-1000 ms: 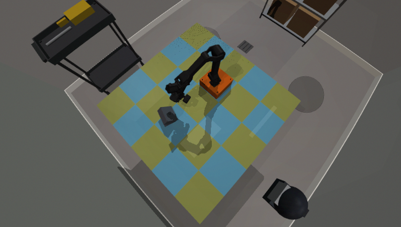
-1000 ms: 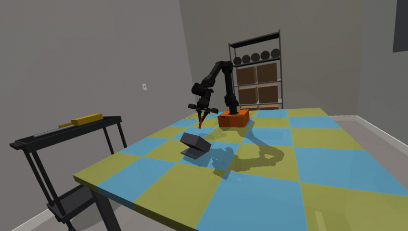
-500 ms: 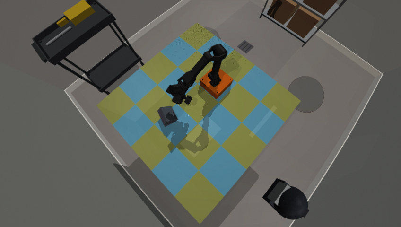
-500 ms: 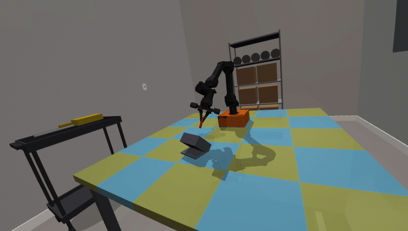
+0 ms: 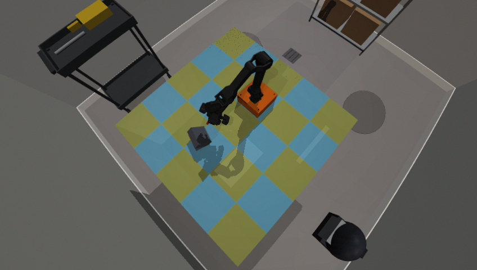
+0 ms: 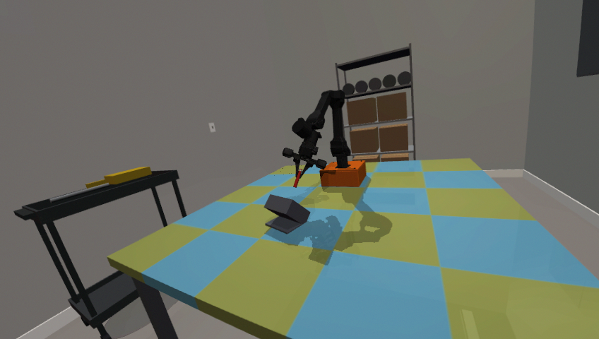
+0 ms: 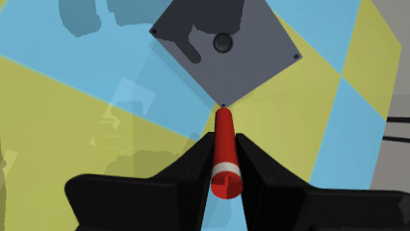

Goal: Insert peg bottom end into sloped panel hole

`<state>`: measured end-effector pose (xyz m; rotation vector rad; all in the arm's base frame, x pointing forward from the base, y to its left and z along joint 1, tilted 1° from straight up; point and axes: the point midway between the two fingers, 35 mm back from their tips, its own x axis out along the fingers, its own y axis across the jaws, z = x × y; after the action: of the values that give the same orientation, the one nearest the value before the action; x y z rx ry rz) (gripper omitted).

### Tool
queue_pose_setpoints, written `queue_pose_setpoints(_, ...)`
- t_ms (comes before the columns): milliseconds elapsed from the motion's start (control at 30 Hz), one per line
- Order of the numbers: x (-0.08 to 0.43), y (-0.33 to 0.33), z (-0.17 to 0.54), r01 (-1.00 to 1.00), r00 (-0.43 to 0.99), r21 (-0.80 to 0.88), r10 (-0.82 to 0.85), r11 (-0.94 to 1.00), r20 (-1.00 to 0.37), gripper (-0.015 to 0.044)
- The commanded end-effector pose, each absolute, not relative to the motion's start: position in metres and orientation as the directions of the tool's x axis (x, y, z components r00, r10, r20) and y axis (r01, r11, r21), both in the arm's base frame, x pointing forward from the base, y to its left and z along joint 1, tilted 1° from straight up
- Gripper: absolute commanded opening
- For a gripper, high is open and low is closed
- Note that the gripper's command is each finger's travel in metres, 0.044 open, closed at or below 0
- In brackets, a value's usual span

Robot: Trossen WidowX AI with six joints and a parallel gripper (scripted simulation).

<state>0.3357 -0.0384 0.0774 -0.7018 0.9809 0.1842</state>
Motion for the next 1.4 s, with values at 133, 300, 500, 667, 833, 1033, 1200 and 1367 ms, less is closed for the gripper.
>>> queue_pose_setpoints(133, 0.335, -0.031, 0.079, -0.465, 0.599, -0.503, -0.159, 0.728, -0.785, 0.0)
queue_pose_setpoints(300, 0.336, -0.026, 0.081, -0.473, 0.625, -0.529, -0.155, 0.704, -0.765, 0.0)
queue_pose_setpoints(500, 0.336, -0.021, 0.083, -0.48, 0.651, -0.556, -0.15, 0.679, -0.744, 0.0)
queue_pose_setpoints(667, 0.339, -0.02, 0.081, -0.481, 0.656, -0.561, -0.148, 0.674, -0.74, 0.0)
queue_pose_setpoints(833, 0.344, -0.019, 0.078, -0.482, 0.665, -0.57, -0.146, 0.666, -0.733, 0.0)
queue_pose_setpoints(1033, 0.35, -0.018, 0.075, -0.483, 0.675, -0.58, -0.143, 0.656, -0.724, 0.0)
queue_pose_setpoints(1200, 0.355, -0.017, 0.072, -0.484, 0.683, -0.589, -0.141, 0.647, -0.716, 0.0)
queue_pose_setpoints(1367, 0.36, -0.016, 0.068, -0.484, 0.691, -0.598, -0.139, 0.639, -0.709, 0.0)
